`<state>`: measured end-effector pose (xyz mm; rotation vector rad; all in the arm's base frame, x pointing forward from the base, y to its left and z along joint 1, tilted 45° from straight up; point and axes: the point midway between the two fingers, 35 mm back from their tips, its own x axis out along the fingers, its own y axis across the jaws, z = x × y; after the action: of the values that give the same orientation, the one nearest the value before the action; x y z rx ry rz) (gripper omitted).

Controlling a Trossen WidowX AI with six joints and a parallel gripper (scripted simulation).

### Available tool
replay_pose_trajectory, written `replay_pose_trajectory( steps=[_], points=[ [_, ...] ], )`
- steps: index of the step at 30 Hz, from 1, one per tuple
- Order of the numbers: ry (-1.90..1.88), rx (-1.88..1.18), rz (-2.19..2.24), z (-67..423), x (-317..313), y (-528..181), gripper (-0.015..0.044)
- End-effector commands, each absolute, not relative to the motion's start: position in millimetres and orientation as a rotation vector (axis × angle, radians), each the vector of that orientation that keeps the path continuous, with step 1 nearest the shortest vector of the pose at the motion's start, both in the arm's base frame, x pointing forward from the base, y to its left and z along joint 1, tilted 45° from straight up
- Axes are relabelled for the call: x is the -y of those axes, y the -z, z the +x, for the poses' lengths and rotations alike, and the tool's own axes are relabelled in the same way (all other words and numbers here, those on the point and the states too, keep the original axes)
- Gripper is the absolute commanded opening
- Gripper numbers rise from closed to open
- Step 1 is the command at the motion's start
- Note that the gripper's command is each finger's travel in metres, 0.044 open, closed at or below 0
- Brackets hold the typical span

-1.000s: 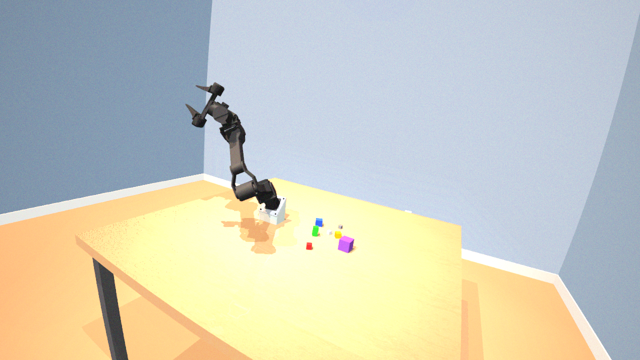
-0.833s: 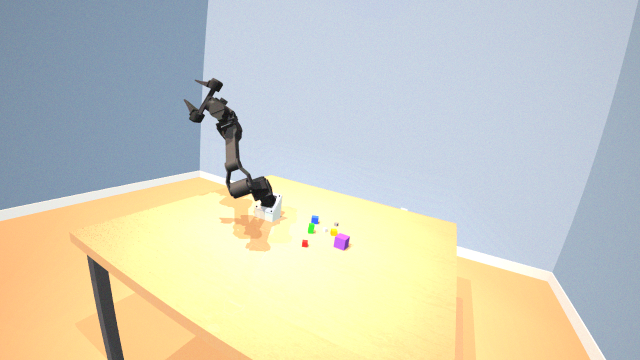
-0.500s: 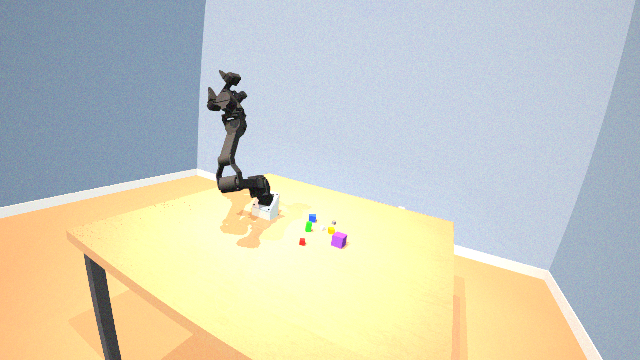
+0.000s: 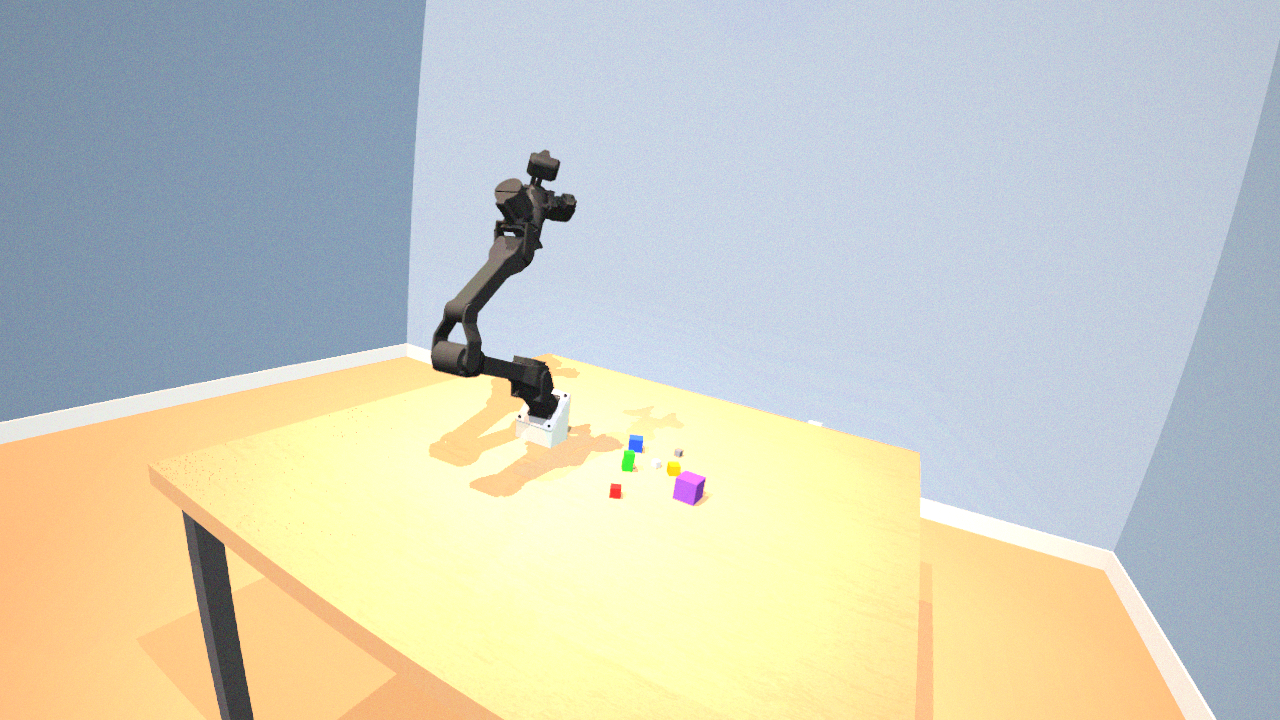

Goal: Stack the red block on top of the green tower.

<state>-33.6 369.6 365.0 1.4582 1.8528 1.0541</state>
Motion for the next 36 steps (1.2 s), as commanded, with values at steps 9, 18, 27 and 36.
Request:
replay_pose_trajectory(
  steps=[9,18,27,36],
  points=[
    [-0.749,-1.234,1.232,115,-374,-288,0.0440],
    [-0.449,-0.971,0.896,213,-325,-227,0.0440],
    [-0.272,-0.882,0.629,263,-273,-191,0.0440],
    [0.007,-0.885,0.211,312,-177,-149,0.0440]
  ],
)
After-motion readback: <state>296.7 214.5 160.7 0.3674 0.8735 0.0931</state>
